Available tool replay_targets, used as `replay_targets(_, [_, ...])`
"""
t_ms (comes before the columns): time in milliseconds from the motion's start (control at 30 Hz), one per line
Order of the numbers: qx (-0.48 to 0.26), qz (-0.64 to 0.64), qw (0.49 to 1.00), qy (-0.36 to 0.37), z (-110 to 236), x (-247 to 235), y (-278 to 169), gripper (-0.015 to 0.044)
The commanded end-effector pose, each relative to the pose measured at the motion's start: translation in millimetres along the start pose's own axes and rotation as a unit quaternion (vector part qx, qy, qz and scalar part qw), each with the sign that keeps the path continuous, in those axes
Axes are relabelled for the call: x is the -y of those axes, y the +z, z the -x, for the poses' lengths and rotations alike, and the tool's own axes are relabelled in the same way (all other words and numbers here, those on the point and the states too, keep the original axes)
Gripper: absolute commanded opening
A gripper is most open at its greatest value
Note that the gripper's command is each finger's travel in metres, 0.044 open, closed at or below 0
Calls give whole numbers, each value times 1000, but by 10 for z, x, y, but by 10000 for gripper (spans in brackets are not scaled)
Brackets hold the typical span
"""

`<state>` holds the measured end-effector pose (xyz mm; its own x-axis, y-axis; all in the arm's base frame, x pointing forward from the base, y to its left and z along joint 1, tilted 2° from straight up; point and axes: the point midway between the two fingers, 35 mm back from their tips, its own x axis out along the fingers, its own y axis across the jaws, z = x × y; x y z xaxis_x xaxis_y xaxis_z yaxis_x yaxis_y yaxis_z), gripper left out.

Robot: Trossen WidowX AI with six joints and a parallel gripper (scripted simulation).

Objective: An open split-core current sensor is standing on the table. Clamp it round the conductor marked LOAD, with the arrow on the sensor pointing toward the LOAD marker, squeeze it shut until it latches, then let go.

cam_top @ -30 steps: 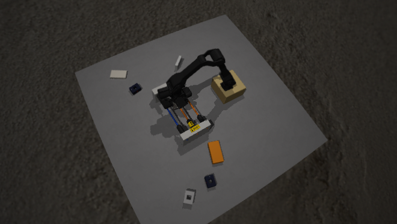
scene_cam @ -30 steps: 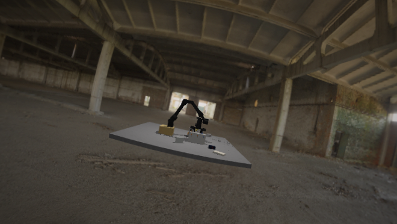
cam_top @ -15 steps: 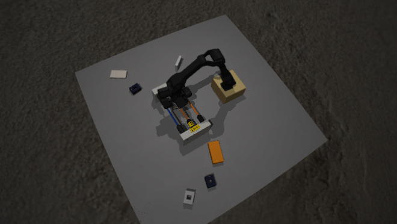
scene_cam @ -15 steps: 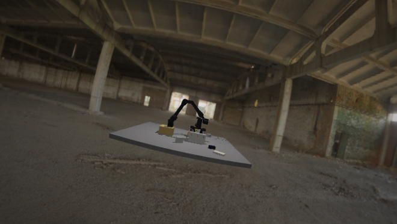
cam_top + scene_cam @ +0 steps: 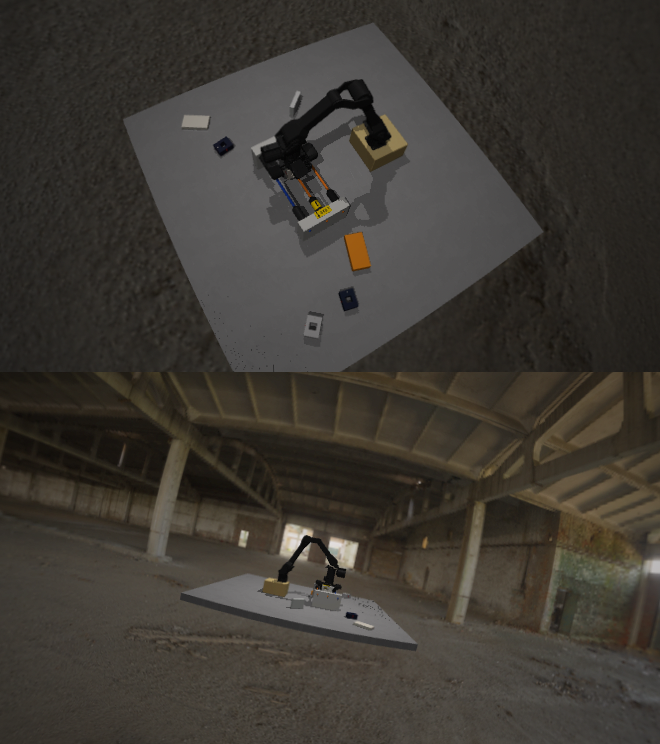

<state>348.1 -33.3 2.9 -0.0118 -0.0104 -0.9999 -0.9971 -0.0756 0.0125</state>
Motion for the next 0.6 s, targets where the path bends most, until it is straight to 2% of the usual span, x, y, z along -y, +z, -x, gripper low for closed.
replay_targets(0, [0, 0, 1000, 0, 0, 0, 0, 440])
replay_targets(267, [0, 0, 1000, 0, 27, 5, 0, 440])
replay_targets(333, [0, 1, 1000, -1, 250, 36, 1, 440])
replay_targets(467, [1, 2, 1000, -3, 943, 19, 21, 440])
replay_targets(567, [1, 3, 1000, -3, 1060, 0, 27, 440])
